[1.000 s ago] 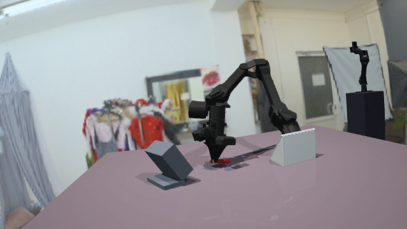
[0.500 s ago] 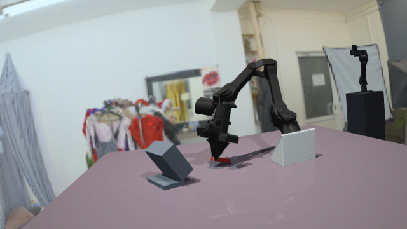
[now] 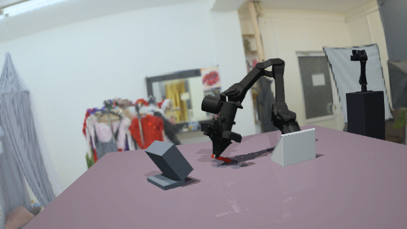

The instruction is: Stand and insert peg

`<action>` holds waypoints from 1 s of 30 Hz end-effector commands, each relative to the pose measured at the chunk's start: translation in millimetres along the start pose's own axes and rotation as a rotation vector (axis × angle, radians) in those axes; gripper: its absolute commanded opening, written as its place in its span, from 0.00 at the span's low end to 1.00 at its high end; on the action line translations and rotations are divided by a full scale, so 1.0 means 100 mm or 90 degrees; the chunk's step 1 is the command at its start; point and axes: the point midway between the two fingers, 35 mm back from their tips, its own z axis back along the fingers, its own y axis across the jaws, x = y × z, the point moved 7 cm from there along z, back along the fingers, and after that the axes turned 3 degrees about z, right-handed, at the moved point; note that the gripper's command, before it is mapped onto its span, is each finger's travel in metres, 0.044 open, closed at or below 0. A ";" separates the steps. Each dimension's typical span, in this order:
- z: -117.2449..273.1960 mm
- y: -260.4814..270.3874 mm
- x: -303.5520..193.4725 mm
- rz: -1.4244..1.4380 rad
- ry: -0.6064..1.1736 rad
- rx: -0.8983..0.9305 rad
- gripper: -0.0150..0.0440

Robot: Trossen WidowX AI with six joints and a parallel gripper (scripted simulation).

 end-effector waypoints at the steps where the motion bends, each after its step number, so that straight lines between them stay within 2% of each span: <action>1: 0.03 0.00 -0.04 0.002 -0.027 -0.003 0.34; 30: 0.16 0.01 -0.33 0.004 -0.186 -0.011 0.34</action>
